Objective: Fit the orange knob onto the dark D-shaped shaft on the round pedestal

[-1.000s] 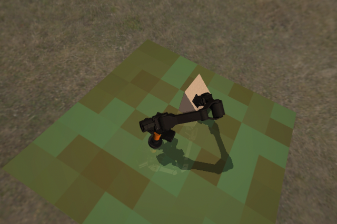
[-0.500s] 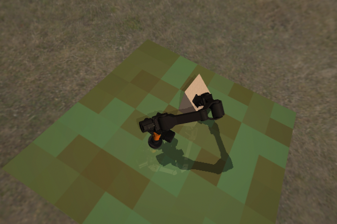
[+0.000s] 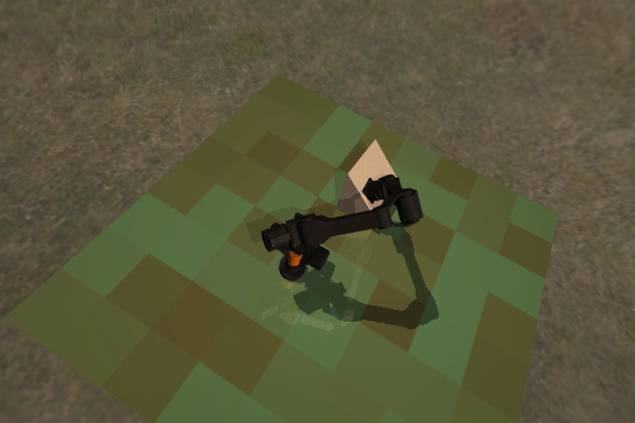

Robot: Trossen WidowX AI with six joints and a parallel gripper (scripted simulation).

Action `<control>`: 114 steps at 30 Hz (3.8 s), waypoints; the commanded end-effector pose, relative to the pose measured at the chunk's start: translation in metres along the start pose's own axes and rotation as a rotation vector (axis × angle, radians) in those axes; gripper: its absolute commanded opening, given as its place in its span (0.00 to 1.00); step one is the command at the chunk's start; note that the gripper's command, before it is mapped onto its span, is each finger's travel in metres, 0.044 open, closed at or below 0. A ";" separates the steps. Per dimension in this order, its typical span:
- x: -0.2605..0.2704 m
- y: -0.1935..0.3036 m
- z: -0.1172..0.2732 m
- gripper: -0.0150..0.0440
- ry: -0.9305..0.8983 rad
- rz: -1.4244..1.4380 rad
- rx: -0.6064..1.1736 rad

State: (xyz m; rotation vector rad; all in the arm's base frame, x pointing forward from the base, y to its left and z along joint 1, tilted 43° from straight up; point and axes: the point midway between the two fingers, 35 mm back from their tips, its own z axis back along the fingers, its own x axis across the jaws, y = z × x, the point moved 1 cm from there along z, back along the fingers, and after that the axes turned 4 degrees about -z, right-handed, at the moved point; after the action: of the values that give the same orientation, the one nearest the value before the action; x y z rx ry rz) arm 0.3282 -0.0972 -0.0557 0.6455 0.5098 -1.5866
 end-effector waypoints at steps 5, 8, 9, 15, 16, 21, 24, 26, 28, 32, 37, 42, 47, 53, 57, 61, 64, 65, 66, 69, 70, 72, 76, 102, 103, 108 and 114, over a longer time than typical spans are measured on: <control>0.000 0.000 0.005 0.25 -0.002 -0.011 0.004; -0.001 -0.001 0.005 0.25 -0.002 -0.088 0.004; -0.001 -0.001 0.005 0.25 -0.002 -0.127 0.004; 0.000 -0.004 0.005 0.25 -0.002 -0.212 0.004; 0.000 -0.003 0.005 0.25 -0.002 -0.212 0.004; 0.000 -0.002 0.004 0.25 -0.002 -0.212 0.004; 0.001 -0.001 0.003 0.25 -0.002 -0.212 0.004; 0.001 -0.001 0.003 0.25 -0.002 -0.212 0.004; 0.000 0.000 0.003 0.25 -0.002 -0.212 0.004; 0.000 0.001 0.003 0.25 -0.002 -0.212 0.004; 0.000 0.000 0.000 0.25 -0.002 -0.212 0.004; 0.000 -0.001 -0.001 0.25 -0.002 -0.212 0.004; 0.000 -0.001 -0.001 0.25 -0.002 -0.212 0.004; 0.000 -0.003 0.005 0.25 -0.002 -0.212 0.004; 0.000 -0.003 0.005 0.25 -0.002 -0.298 0.004; 0.001 -0.002 0.005 0.25 -0.002 -0.421 0.005; 0.001 -0.001 0.005 0.25 -0.002 -0.421 0.005; 0.002 0.000 0.004 0.25 -0.001 -0.421 0.005; 0.002 0.000 0.004 0.25 -0.001 -0.421 0.005; 0.001 0.000 0.001 0.25 -0.001 -0.421 0.005; 0.001 0.000 0.001 0.25 -0.001 -0.421 0.005; 0.000 0.000 -0.001 0.25 -0.001 -0.421 0.005; 0.000 0.000 -0.002 0.25 -0.001 -0.421 0.005; -0.001 -0.001 -0.017 0.25 -0.006 -0.403 0.001; -0.001 -0.001 -0.017 0.25 -0.006 -0.403 0.001; -0.001 -0.001 -0.017 0.30 -0.006 -0.403 0.001; -0.001 -0.001 -0.017 0.57 -0.006 -0.403 0.001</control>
State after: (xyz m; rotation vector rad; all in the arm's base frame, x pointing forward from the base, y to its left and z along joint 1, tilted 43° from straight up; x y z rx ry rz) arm 0.3295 -0.0846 -0.0679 0.5614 0.6654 -1.9643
